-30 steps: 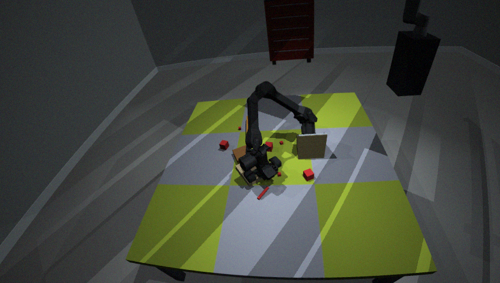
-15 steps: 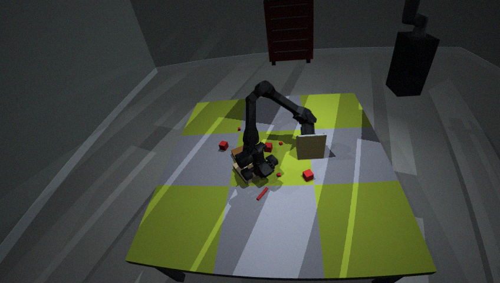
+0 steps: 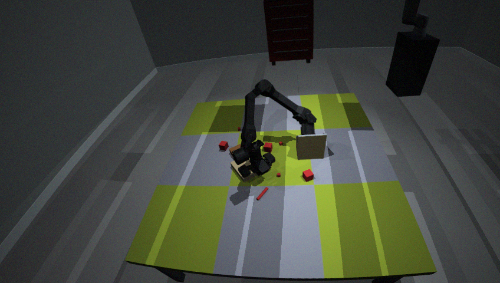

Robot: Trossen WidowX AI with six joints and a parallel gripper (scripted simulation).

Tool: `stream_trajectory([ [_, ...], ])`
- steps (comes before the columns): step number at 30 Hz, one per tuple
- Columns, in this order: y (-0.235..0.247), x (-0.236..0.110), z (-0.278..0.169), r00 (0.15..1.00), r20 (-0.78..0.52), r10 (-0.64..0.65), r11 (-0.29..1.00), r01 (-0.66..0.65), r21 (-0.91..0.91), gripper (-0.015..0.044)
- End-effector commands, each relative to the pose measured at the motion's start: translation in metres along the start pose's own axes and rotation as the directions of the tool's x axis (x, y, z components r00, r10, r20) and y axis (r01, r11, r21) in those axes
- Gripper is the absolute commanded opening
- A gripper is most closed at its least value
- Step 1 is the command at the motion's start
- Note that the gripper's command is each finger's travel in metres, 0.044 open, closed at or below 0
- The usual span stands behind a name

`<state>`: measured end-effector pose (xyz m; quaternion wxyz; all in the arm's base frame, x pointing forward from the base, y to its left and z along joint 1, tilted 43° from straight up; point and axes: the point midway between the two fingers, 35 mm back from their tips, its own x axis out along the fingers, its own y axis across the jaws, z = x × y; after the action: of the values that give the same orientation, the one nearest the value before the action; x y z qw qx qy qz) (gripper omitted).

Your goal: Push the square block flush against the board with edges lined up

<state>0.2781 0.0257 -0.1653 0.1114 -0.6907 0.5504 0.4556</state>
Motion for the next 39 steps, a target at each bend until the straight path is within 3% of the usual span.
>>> stream_trajectory([
  [1,0.001,0.002,-0.012,1.000,-0.009,0.007,1.000,-0.007,0.005,0.0000],
  [20,-0.002,0.002,-0.041,1.000,-0.011,0.008,1.000,-0.008,0.006,0.0000],
  [39,-0.005,0.003,-0.013,1.000,-0.010,0.008,1.000,-0.008,0.006,0.0000],
])
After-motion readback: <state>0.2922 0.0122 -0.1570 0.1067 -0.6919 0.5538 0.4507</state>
